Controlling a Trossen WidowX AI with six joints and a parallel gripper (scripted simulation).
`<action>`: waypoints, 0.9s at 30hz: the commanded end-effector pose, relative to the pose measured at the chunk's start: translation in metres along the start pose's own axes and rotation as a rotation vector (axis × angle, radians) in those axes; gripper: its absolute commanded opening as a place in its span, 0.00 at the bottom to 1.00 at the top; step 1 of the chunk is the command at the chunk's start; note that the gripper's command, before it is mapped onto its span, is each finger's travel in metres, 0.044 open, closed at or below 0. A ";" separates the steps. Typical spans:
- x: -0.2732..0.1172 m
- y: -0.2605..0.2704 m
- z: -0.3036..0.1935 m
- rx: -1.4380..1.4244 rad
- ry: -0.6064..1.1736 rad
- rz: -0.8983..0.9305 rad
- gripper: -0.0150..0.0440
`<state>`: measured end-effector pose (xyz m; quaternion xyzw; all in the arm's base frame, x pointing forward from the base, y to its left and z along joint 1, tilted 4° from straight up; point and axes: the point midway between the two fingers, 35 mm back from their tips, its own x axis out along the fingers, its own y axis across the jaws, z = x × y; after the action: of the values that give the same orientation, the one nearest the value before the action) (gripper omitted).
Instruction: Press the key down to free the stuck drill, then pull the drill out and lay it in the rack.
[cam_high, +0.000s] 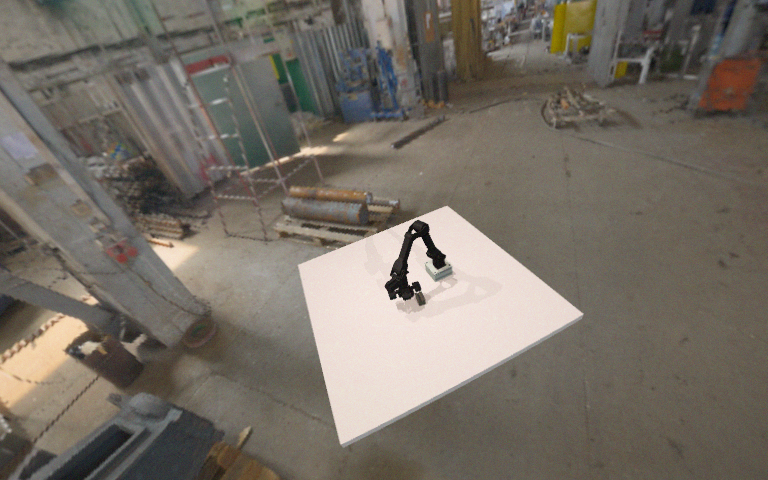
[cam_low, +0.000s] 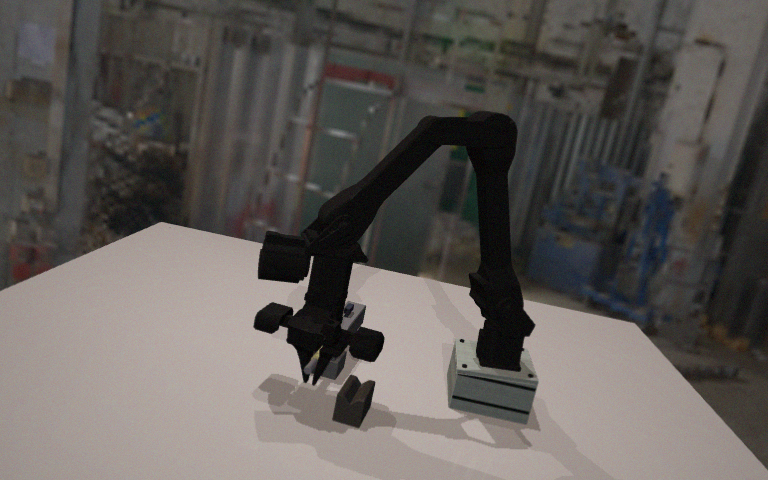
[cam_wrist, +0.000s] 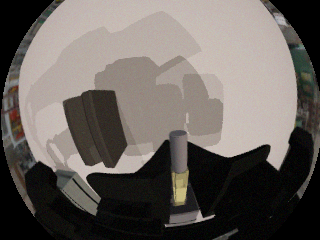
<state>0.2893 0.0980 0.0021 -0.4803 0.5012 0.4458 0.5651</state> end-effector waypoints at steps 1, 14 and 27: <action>0.000 0.000 0.000 0.000 0.000 -0.001 0.25; -0.003 0.001 0.002 -0.005 0.001 0.004 0.25; -0.004 0.000 0.019 -0.005 0.000 0.004 0.25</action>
<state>0.2893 0.1124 0.0040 -0.4804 0.5019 0.4505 0.5607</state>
